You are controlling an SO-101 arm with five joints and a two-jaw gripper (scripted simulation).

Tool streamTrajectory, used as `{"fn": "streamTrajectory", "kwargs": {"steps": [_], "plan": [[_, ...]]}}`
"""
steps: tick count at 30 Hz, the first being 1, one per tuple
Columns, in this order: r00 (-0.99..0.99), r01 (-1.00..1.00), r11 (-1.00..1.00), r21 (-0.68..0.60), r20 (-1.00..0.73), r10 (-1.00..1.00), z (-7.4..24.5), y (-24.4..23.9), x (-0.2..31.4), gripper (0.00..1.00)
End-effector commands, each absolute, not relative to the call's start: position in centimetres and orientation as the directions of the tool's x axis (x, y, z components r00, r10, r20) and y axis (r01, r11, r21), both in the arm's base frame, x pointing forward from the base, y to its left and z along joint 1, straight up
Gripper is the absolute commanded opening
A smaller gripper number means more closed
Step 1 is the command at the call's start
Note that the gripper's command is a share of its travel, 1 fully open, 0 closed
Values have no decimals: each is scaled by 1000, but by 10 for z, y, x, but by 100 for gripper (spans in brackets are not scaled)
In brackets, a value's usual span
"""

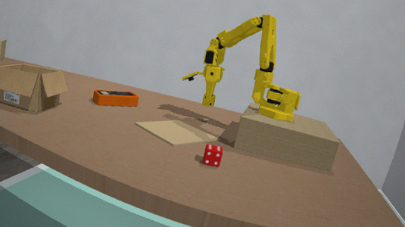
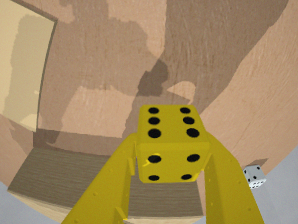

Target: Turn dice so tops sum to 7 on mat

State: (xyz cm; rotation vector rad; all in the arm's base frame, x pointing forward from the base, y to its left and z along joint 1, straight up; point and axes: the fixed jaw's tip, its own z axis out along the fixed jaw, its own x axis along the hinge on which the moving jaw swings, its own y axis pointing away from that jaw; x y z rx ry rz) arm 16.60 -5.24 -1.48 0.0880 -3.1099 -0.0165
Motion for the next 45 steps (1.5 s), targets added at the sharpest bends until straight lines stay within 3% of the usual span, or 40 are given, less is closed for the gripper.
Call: {"fn": "streamTrajectory", "kwargs": {"steps": [1,12,23,33,45], "plan": [[-998,-55,998,5,12,-55,-11,-55,169,0],[-997,-72,997,5,12,-72,-11,-53,172,0],[-970,-241,971,5,12,-241,-9,-26,198,0],[-828,-561,828,6,13,-561,-11,49,230,0],[-635,-773,635,6,13,-773,-17,121,226,0]]}}
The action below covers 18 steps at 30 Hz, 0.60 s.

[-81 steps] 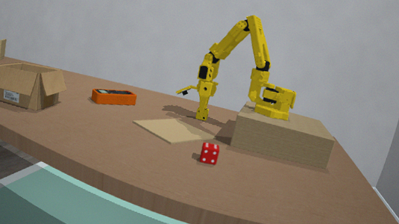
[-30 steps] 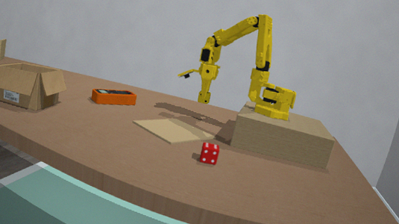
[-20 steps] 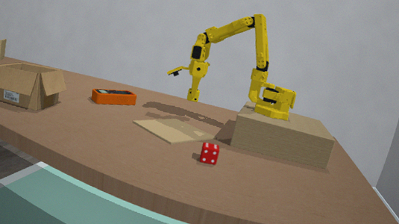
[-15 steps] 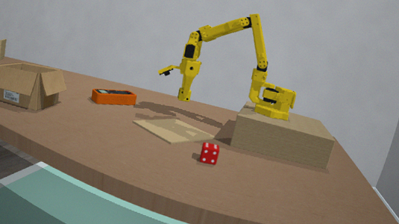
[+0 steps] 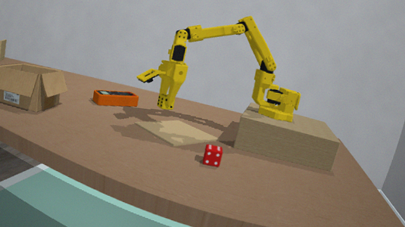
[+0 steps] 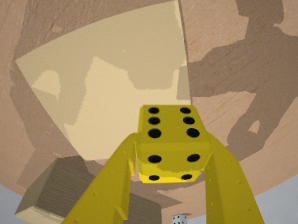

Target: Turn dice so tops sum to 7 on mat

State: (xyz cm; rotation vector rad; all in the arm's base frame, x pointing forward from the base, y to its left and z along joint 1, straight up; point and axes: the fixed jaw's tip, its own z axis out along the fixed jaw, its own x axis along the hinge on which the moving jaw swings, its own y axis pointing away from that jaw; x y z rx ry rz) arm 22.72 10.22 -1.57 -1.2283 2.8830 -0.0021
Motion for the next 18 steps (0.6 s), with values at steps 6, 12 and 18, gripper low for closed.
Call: {"fn": "streamTrajectory", "kwargs": {"steps": [6,12,18], "plan": [[-585,-811,585,6,13,-811,-19,137,222,0],[-580,-814,581,6,13,-814,-19,138,221,0],[-580,-814,581,6,13,-814,-19,138,221,0]]}}
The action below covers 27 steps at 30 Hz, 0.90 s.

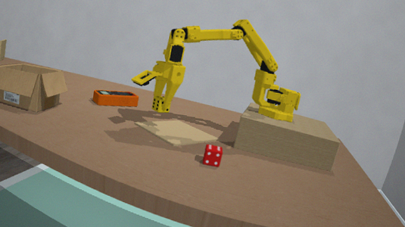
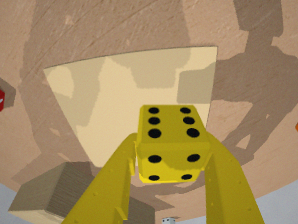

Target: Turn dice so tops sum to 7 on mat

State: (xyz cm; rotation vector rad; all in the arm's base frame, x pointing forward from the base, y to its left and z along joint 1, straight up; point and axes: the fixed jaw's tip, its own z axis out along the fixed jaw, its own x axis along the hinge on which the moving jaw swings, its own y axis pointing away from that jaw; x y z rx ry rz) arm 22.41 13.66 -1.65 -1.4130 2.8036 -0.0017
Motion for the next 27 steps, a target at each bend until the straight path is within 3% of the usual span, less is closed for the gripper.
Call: {"fn": "streamTrajectory", "kwargs": {"steps": [1,27], "plan": [[-580,-814,581,6,13,-814,-19,138,221,0],[-564,-825,565,11,25,-825,-20,141,217,0]]}}
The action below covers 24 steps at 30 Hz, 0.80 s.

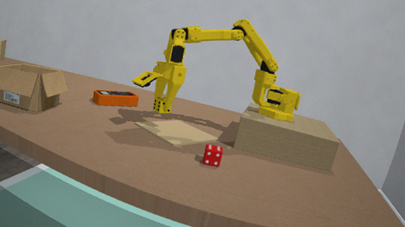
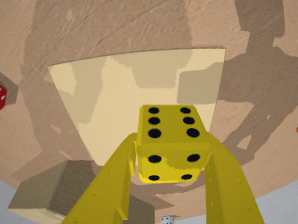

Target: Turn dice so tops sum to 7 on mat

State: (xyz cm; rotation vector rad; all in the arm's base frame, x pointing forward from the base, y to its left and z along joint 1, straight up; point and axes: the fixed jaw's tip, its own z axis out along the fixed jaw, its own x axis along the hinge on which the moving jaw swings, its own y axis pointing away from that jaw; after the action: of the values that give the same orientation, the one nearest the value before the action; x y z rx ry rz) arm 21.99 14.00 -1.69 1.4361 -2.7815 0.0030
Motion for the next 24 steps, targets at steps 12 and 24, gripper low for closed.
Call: {"fn": "streamTrajectory", "kwargs": {"steps": [12,24], "plan": [[-564,-825,565,11,25,-825,-25,141,217,0],[-564,-825,565,11,25,-825,-27,141,217,0]]}}
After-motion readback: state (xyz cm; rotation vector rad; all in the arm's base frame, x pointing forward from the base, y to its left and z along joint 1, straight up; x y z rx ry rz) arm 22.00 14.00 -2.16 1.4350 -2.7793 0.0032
